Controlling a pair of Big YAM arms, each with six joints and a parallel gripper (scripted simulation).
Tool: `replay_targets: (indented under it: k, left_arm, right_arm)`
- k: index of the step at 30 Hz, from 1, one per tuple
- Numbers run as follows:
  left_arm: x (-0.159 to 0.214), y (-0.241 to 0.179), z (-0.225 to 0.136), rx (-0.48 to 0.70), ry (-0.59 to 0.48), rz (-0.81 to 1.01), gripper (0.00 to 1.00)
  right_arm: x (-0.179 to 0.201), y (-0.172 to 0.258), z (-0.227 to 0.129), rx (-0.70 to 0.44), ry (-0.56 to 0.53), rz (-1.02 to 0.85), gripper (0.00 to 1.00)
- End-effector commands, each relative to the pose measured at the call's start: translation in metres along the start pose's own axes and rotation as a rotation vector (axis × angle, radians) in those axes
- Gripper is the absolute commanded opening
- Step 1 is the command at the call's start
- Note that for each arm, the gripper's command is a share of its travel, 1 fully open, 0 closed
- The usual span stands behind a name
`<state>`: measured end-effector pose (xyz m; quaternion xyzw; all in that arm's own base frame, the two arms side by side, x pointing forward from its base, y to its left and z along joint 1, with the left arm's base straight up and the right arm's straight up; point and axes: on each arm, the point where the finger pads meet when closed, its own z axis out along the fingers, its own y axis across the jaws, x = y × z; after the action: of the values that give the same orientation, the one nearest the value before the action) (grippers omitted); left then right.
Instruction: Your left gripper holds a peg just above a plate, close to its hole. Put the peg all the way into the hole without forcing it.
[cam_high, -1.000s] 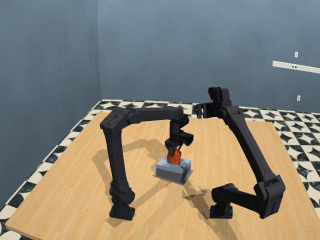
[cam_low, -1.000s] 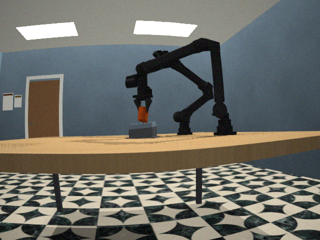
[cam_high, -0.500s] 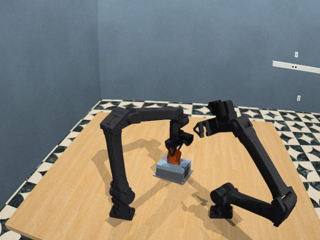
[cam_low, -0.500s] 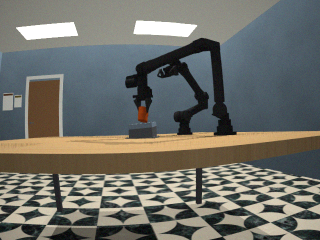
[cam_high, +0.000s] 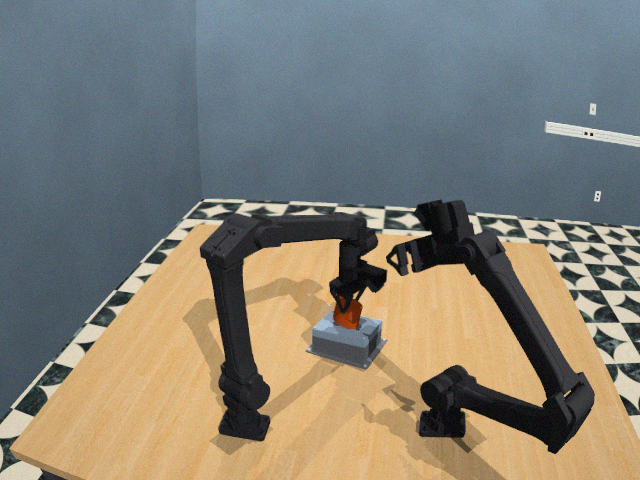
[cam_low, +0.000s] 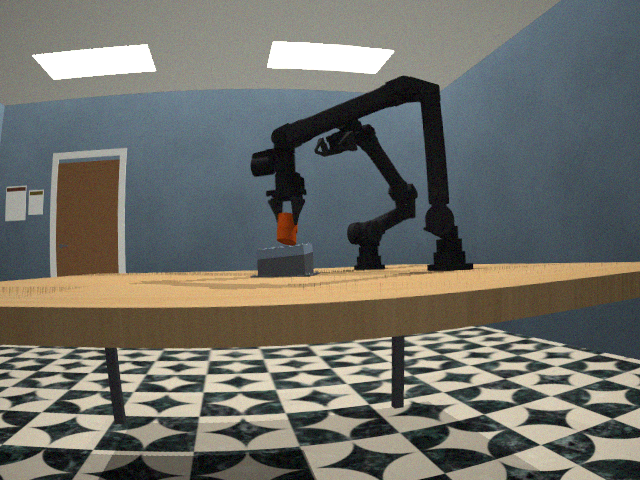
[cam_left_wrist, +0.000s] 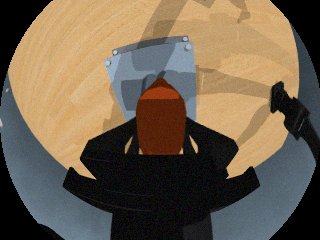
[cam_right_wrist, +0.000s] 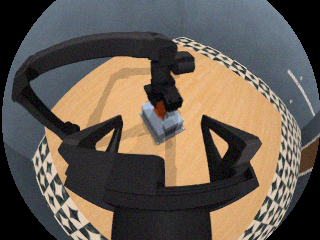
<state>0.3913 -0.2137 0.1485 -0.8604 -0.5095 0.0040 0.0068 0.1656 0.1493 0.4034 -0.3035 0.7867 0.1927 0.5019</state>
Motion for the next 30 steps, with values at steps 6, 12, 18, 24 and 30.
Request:
replay_targets:
  k: [6, 12, 18, 24, 30]
  left_arm:
    - [0.000, 0.015, -0.057, -0.080, -0.001, 0.000, 0.40]
    - [0.000, 0.016, -0.057, -0.084, -0.001, 0.000, 0.40]
    - [0.007, 0.020, -0.048, -0.073, -0.011, -0.043, 0.40]
    - [0.018, 0.035, -0.029, -0.061, -0.174, -0.161, 0.40]
    - [0.015, 0.037, -0.029, -0.062, -0.273, -0.164, 0.40]
  right_arm:
    - [-0.010, 0.000, -0.003, 0.001, -0.016, 0.002, 1.00]
    - [-0.010, 0.000, -0.003, 0.001, -0.016, 0.002, 1.00]
    - [-0.010, 0.000, -0.003, 0.001, -0.016, 0.002, 1.00]
    - [-0.010, 0.000, -0.003, 0.001, -0.016, 0.002, 1.00]
    - [-0.010, 0.000, -0.003, 0.001, -0.016, 0.002, 1.00]
